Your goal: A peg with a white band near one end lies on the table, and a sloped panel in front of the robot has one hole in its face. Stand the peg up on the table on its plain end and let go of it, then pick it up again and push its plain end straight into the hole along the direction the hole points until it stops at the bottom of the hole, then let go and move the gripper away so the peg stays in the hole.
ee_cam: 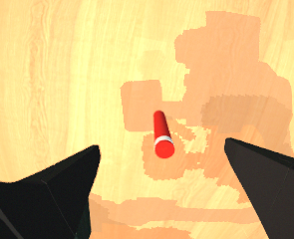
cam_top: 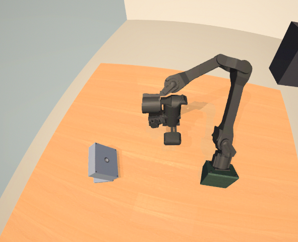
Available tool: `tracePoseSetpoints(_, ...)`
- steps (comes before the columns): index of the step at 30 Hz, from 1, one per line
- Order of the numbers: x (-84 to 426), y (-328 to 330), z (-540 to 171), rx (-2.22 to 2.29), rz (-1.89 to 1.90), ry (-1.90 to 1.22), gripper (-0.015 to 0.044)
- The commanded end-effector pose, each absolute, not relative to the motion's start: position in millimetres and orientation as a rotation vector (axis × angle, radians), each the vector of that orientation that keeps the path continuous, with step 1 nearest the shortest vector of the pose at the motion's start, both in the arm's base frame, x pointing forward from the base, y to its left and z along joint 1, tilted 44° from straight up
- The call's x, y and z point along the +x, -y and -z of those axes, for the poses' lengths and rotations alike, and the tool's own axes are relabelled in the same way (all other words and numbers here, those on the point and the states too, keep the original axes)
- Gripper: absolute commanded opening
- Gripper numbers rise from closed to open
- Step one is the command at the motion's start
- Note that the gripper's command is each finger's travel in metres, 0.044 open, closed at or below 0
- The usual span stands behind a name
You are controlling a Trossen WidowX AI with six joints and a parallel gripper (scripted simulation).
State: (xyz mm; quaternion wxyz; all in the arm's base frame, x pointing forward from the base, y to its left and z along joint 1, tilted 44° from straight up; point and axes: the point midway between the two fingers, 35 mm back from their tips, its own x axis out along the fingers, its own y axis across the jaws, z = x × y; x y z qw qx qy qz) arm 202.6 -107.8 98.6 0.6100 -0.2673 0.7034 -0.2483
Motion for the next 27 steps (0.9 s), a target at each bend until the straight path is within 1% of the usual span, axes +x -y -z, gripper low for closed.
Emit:
tracePoseSetpoints(1, 201, 113, -94, -0.622, 0.576, -1.629, 0.0440)
tracePoseSetpoints(26, 194, 139, -68, -0.627, 0.582, -1.628, 0.0440)
tracePoseSetpoints(27, 196, 137, -70, -0.621, 0.579, -1.624, 0.0414)
